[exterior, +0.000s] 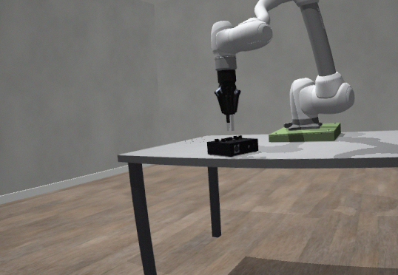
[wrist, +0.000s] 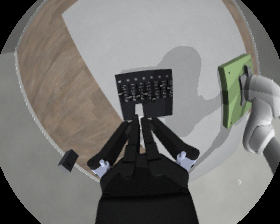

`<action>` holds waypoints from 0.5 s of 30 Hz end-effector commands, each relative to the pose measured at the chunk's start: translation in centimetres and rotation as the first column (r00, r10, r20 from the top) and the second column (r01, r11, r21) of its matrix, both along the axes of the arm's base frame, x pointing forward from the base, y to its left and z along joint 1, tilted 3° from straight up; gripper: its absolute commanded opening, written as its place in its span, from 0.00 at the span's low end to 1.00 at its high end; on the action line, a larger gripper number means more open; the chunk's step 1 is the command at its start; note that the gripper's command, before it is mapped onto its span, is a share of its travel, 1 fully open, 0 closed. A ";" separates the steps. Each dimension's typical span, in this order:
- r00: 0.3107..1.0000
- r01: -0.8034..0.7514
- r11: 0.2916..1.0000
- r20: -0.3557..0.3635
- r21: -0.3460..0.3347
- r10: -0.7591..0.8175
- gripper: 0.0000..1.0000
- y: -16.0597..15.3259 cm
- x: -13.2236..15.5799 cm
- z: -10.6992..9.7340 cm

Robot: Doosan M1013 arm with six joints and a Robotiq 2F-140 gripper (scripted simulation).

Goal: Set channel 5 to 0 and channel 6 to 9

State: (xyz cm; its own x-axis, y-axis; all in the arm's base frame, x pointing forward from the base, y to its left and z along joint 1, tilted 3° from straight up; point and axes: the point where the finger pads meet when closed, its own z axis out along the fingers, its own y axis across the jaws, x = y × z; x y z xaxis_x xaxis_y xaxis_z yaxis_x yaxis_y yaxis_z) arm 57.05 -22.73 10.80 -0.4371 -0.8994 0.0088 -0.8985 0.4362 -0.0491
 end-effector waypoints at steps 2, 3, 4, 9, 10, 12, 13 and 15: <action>1.000 0.000 1.000 0.000 0.000 0.000 0.10 0.0 0.0 0.0; 1.000 0.000 1.000 0.000 0.000 0.000 0.10 0.0 0.0 0.0; 1.000 0.000 1.000 0.000 0.000 0.000 0.10 0.0 0.0 0.0; 1.000 0.000 1.000 0.000 0.000 0.000 0.10 0.0 0.0 -0.1; 1.000 0.000 1.000 0.000 0.000 0.000 0.10 0.0 0.0 -0.2; 1.000 0.000 1.000 0.000 0.000 0.000 0.10 0.0 0.0 -0.2; 1.000 0.000 1.000 0.000 0.000 0.000 0.10 0.0 0.0 -0.3; 1.000 0.000 1.000 0.000 0.000 0.000 0.10 0.0 0.0 -0.4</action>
